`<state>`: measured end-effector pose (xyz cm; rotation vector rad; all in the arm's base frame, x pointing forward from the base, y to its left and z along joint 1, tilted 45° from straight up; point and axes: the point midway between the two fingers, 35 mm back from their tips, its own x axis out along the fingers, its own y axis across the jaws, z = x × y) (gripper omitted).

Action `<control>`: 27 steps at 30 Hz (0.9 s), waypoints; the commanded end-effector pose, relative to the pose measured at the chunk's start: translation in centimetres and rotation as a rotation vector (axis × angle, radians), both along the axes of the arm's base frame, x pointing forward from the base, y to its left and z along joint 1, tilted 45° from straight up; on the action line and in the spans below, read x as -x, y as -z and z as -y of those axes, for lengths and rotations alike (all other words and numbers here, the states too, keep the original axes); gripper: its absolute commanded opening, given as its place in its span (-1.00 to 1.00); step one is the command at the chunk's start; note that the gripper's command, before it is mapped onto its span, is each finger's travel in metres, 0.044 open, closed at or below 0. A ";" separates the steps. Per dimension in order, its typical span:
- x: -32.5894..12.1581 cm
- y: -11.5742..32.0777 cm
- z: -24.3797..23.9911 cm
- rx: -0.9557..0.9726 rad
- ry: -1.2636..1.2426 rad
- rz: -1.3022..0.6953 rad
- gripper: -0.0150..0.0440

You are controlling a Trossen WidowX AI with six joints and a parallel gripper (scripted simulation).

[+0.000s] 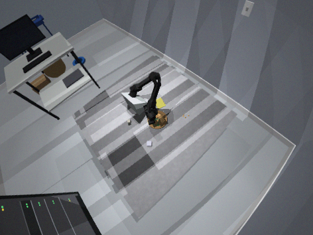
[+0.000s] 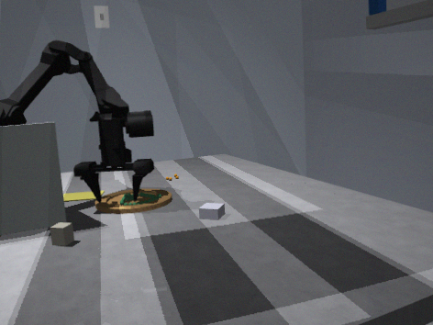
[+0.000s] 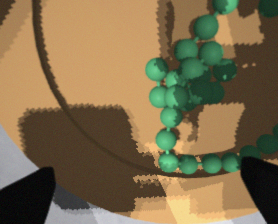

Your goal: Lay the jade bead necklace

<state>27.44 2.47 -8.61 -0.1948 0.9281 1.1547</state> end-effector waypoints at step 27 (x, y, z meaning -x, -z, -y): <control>-0.3 -0.6 0.7 -0.054 0.389 -0.374 0.38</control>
